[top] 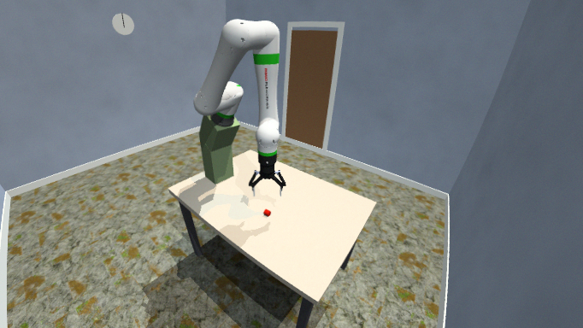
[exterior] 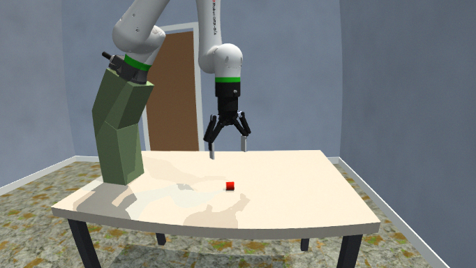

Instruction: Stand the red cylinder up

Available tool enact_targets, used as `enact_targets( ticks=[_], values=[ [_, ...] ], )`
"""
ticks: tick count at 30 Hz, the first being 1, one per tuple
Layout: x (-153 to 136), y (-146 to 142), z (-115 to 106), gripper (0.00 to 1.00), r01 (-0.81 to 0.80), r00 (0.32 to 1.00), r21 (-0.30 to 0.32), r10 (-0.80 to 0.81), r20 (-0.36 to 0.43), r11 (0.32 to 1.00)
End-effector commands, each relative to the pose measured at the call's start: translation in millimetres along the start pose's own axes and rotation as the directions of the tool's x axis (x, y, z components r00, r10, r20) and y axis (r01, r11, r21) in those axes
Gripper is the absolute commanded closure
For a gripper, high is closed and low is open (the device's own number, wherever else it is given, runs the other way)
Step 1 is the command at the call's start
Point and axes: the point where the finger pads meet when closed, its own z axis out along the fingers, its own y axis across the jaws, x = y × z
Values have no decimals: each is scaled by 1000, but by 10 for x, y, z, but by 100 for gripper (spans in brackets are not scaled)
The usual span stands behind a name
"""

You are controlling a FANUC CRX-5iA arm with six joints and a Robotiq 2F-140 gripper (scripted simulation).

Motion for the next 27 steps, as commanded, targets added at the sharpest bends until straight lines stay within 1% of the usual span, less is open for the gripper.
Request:
enact_targets(
  ticks=[1,4,7,10,14,16,22,27],
  values=[
    [4,0,2,0,-131,989,0,131,-65,991],
    [4,0,4,0,-275,959,10,275,-64,961],
    [4,0,7,0,-418,906,19,418,-62,908],
    [4,0,9,0,-553,830,29,554,-58,832],
    [4,0,13,0,-715,696,40,716,-51,698],
    [4,0,13,0,-715,696,40,716,-51,698],
    [5,0,18,0,-894,443,54,896,-36,444],
    [5,0,22,0,-976,209,61,978,-22,210]
  ],
)
